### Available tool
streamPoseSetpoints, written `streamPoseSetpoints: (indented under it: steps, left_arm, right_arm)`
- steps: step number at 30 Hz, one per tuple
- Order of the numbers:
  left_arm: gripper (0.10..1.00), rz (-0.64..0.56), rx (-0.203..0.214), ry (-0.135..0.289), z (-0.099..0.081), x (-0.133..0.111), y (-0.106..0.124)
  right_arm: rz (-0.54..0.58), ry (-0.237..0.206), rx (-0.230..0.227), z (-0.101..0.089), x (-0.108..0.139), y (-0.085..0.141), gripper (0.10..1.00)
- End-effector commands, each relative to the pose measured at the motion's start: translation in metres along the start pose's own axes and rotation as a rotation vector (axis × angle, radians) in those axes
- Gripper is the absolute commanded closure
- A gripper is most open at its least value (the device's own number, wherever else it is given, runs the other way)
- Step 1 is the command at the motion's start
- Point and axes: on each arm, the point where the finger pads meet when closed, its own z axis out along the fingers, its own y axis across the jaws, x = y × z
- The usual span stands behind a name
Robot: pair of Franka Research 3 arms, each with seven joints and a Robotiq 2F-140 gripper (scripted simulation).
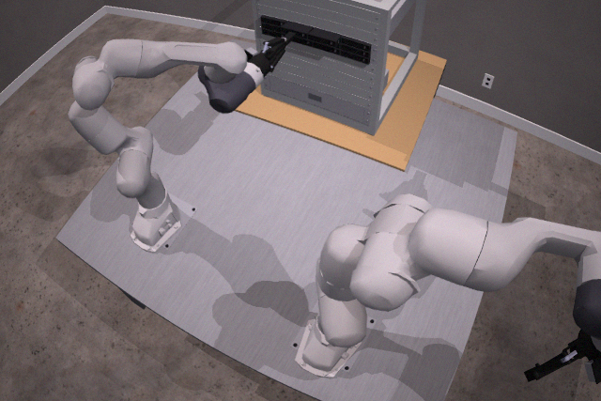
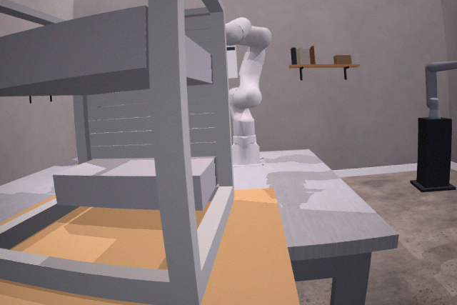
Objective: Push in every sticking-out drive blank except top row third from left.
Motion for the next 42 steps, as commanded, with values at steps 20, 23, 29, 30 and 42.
streamPoseSetpoints:
  steps: [20, 23, 29, 30, 42]
  left_arm:
    - [0.999, -0.004, -0.001, -0.001, 0.0008, -0.0012, 0.0003]
    - [0.999, -0.004, -0.001, -0.001, 0.0008, -0.0012, 0.0003]
    - [0.999, -0.004, -0.001, -0.001, 0.0008, -0.0012, 0.0003]
    - [0.999, -0.004, -0.001, -0.001, 0.0008, -0.0012, 0.0003]
    - [0.999, -0.004, -0.001, -0.001, 0.0049, -0.0011, 0.0006]
  right_arm:
    - [0.005, 0.000, -0.002, -0.0004, 0.0005, 0.0020, 0.098]
    - [0.005, 0.000, -0.002, -0.0004, 0.0005, 0.0020, 0.098]
    - [0.005, 0.000, -0.002, -0.0004, 0.0005, 0.0020, 0.098]
    - [0.005, 0.000, -0.002, -0.0004, 0.0005, 0.0020, 0.098]
    - [0.005, 0.000, -0.002, -0.0004, 0.0005, 0.0020, 0.098]
